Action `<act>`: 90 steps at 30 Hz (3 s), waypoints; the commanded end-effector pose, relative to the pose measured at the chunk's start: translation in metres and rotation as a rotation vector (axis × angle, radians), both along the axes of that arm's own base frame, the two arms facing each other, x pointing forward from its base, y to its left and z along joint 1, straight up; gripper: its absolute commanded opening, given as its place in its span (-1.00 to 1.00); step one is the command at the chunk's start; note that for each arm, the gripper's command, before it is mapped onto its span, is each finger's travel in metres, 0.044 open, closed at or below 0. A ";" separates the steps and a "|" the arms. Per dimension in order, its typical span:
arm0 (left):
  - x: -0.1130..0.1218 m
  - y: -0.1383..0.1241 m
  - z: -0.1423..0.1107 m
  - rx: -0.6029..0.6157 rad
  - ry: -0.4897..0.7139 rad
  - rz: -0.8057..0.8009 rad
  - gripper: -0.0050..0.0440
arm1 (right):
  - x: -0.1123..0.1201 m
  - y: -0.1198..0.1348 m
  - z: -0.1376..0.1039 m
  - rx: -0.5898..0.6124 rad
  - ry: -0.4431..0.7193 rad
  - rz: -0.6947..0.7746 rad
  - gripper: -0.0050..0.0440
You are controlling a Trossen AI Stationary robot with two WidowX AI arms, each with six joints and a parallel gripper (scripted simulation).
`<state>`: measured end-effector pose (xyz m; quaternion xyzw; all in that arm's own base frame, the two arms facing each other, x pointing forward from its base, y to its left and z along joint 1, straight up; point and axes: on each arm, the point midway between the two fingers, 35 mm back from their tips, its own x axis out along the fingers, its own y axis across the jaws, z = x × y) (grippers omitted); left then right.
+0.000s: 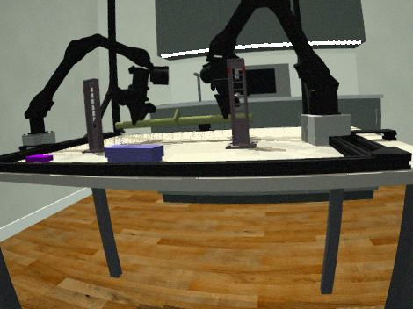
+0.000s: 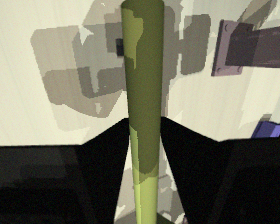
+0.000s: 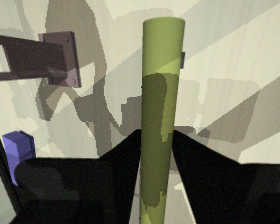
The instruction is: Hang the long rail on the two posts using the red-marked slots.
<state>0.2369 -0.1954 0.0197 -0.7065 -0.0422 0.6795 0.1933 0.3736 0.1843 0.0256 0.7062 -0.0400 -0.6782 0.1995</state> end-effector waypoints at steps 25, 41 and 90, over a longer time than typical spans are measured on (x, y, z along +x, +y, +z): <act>-0.002 -0.009 -0.003 0.267 -0.058 -0.002 -0.80 | -0.002 0.010 -0.004 -0.261 -0.059 -0.004 -0.80; -0.003 -0.009 -0.033 0.225 -0.144 0.012 -0.80 | -0.001 0.009 -0.004 -0.265 0.034 0.009 -0.80; -0.012 -0.035 0.011 0.226 -0.144 0.013 1.00 | -0.001 0.010 -0.004 -0.265 0.034 0.009 -0.80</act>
